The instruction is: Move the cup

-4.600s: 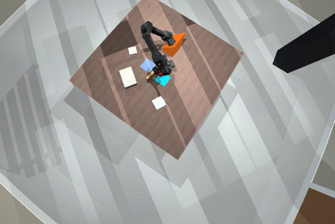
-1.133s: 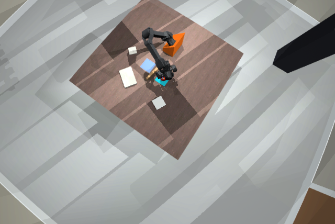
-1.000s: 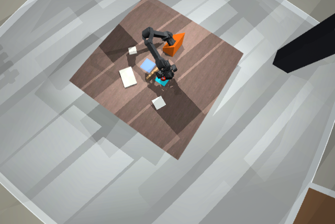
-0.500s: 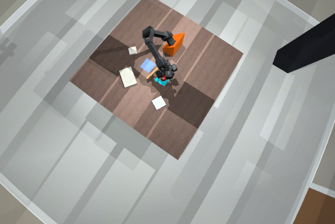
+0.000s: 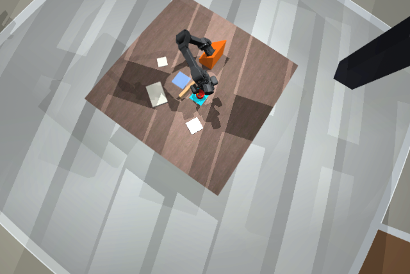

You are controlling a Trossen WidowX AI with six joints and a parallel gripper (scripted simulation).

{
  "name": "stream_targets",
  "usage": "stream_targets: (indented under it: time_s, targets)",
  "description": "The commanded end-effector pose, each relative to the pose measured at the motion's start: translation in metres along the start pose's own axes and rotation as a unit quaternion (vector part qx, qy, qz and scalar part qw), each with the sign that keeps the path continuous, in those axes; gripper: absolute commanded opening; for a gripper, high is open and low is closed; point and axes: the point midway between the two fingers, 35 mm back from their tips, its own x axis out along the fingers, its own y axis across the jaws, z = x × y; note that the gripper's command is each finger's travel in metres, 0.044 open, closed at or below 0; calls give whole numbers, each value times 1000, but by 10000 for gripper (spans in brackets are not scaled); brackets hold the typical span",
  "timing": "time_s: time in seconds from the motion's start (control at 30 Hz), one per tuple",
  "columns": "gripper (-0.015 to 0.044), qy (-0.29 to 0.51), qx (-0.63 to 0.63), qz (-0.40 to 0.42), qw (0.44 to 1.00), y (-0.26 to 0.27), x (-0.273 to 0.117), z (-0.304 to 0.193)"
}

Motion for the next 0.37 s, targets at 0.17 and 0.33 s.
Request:
stream_targets:
  time_s: [0.17, 0.33]
  targets:
    - [440, -2, 1, -1, 1000, 0, -16, 1]
    - [440, -2, 1, -1, 1000, 0, -16, 1]
